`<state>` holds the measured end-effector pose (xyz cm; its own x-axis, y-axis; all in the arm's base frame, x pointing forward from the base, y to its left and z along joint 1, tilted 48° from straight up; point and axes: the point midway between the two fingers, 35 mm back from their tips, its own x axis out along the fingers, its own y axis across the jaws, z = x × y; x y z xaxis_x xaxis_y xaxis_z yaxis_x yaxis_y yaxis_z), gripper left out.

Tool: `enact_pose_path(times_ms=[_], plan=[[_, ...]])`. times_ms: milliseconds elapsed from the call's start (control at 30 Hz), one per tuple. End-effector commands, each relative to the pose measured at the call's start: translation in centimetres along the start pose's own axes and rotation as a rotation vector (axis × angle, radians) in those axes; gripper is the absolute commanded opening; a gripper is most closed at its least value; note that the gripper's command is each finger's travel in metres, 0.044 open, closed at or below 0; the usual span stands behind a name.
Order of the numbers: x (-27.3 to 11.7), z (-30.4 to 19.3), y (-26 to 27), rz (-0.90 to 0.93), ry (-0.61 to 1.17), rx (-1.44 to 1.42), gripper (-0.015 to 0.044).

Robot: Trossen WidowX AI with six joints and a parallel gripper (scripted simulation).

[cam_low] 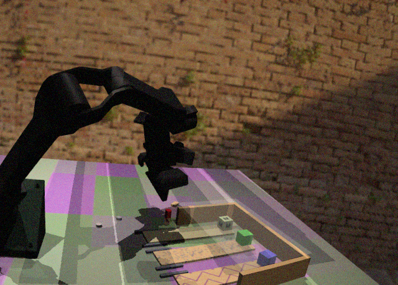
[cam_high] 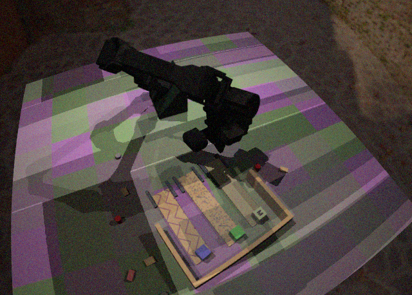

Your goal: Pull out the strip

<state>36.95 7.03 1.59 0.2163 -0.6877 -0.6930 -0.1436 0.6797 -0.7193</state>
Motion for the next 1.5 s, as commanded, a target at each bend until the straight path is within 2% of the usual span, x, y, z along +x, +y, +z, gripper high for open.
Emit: enact_pose_path(times_ms=[0, 333, 1467], plan=[[2.7, -0.8, 0.6, -0.005, 0.220, 0.013, 0.0000], [2.9, -0.9, 0.4, -0.005, 0.220, 0.013, 0.0000], [8.4, -2.1, 0.2, -0.007, 0.220, 0.013, 0.0000]])
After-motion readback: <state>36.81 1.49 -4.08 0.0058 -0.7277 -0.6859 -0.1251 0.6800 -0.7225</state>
